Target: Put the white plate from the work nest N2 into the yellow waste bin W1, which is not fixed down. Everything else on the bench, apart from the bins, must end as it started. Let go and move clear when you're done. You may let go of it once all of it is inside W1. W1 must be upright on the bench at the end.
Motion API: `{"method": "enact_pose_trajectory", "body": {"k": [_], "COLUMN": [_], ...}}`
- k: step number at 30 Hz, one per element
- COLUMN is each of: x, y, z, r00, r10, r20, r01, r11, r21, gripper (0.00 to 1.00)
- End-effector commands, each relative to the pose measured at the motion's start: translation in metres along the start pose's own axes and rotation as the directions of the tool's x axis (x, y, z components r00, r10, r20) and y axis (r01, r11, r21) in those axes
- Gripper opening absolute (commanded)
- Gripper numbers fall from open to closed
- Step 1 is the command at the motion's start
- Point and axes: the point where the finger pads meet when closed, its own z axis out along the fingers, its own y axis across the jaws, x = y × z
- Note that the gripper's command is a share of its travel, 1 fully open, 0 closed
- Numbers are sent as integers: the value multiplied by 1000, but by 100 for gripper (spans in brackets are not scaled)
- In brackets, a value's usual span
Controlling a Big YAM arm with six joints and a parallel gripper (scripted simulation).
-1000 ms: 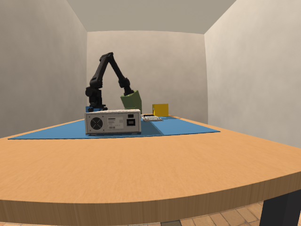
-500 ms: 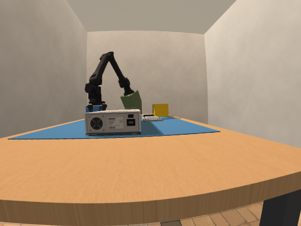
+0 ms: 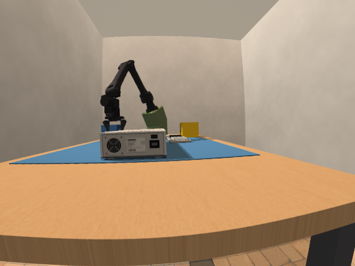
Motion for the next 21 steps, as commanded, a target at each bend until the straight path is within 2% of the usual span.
{"method": "enact_pose_trajectory", "body": {"k": [1, 7, 11, 13, 20, 21], "x": [2, -1, 7, 2, -1, 1], "y": [0, 5, 9, 3, 5, 7], "z": [-14, -26, -15, -29, -41, -37], "r00": [1000, 1000, 1000, 1000, 1000, 1000], "r10": [12, 5, 2, 8, 5, 3], "r20": [-1, 7, -21, -2, 7, -2], "r01": [-12, -5, -2, -8, -5, -3], "r11": [1000, 1000, 1000, 1000, 1000, 1000], "r21": [3, 0, -6, 0, 0, -2], "gripper": [0, 0, 0, 0, 0, 0]}}
